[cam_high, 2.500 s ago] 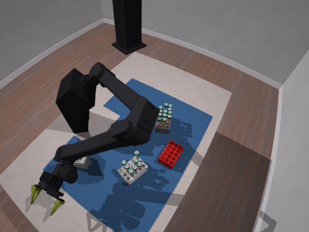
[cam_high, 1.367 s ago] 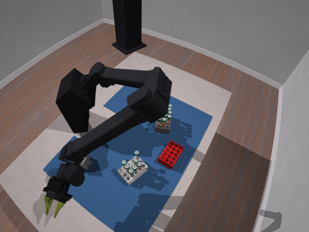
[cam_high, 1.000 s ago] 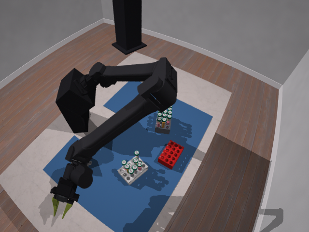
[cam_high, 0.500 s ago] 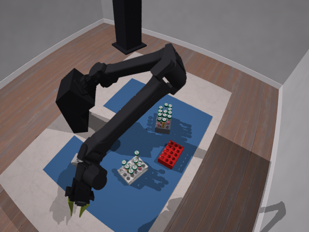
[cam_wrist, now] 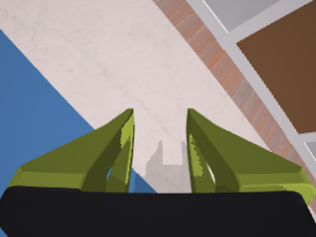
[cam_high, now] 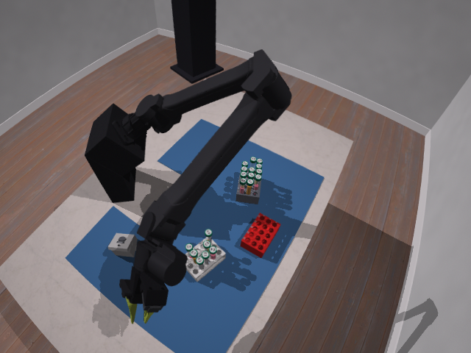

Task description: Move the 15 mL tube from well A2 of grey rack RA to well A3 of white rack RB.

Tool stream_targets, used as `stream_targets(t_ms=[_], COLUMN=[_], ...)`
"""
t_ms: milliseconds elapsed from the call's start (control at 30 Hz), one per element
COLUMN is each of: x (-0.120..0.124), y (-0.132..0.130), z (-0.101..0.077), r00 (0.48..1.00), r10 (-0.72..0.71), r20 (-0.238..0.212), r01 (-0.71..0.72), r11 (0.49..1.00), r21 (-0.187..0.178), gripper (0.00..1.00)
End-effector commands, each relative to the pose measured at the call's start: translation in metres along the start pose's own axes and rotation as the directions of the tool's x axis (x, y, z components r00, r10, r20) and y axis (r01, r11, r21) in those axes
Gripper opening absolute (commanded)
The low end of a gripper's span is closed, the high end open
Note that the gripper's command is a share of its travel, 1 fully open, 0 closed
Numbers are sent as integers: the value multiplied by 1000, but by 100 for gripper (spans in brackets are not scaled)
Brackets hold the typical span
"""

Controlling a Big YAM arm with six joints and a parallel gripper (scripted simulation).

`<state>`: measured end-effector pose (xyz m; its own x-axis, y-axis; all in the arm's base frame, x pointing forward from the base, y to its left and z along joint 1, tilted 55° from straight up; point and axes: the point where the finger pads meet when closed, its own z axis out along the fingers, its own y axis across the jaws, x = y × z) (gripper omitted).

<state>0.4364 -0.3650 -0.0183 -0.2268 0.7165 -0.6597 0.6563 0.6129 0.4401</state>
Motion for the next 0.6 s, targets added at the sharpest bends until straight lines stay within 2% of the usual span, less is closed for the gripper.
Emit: stream_targets(t_ms=[0, 33, 67, 133, 167, 200, 233, 300, 367, 400, 500, 567], x=[-1, -1, -13, -18, -4, -2, -7, -7, -19, -2, -3, -19], y=[25, 26, 35, 45, 44, 46, 53, 53, 65, 63, 72, 88], z=[-9, -10, -10, -16, -21, -25, -27, -27, -31, -37, -45, -50], r00=[999, 999, 998, 995, 994, 994, 991, 991, 985, 984, 984, 975], r10=[-38, -37, -64, -101, -94, -93, -118, -118, -157, -150, -149, -202], r20=[-8, -8, -9, -28, -51, -53, -62, -62, -67, -95, -93, -94], r01=[38, 37, 64, 98, 91, 90, 112, 112, 148, 138, 138, 184], r11=[999, 999, 997, 992, 993, 994, 989, 989, 981, 983, 984, 968], r21=[-16, -16, -47, -78, -71, -64, -92, -92, -129, -121, -115, -171], gripper=[30, 30, 30, 30, 30, 30, 30, 30, 30, 30, 30, 30])
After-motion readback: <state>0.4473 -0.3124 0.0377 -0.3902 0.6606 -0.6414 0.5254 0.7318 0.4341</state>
